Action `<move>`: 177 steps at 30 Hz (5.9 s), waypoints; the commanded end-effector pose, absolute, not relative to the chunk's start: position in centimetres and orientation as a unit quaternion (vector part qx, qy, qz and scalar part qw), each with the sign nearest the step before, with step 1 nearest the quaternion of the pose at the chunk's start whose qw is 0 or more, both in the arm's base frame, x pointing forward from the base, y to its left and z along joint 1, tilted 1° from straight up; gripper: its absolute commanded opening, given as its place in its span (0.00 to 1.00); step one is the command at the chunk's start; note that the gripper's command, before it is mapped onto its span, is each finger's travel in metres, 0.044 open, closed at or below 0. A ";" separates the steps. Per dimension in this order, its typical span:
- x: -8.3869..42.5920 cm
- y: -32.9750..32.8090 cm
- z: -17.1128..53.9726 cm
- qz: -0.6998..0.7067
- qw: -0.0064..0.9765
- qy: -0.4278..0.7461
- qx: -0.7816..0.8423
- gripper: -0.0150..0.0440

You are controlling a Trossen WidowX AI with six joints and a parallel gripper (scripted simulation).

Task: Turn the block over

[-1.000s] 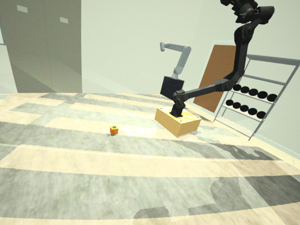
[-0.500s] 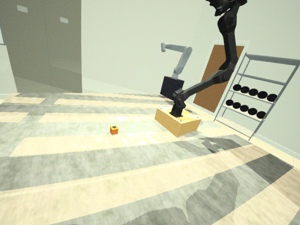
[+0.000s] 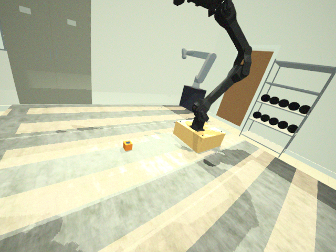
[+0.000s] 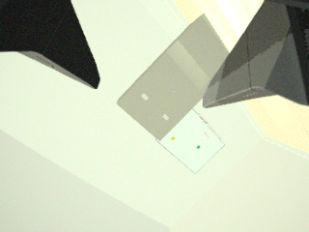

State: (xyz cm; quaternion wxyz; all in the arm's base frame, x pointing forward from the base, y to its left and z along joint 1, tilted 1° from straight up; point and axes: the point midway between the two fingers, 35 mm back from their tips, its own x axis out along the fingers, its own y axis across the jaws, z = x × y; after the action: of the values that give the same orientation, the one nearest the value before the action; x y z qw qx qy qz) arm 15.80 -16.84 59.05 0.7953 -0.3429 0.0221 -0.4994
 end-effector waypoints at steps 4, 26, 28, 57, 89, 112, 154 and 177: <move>25.5 -18.4 51.8 -0.389 0.861 0.111 -0.309 1.00; 40.0 -13.2 22.1 -0.108 0.867 0.466 -0.138 1.00; 40.0 -12.1 19.1 -0.086 0.851 0.504 -0.118 1.00; 36.5 -5.1 1.8 -0.007 0.718 0.695 -0.014 1.00; 36.6 -5.1 -2.8 -0.007 0.718 0.695 -0.014 0.91; 36.6 -5.1 -2.8 -0.007 0.718 0.695 -0.014 0.32; 36.5 -5.1 -1.0 -0.004 0.846 0.532 -0.013 0.25; 36.9 -5.2 -2.4 -0.004 0.897 0.442 -0.013 0.25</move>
State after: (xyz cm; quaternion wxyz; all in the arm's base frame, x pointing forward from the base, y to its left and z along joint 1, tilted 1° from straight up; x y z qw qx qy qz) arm 36.88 -5.27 -1.40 0.8897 -0.0148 0.4563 -0.0073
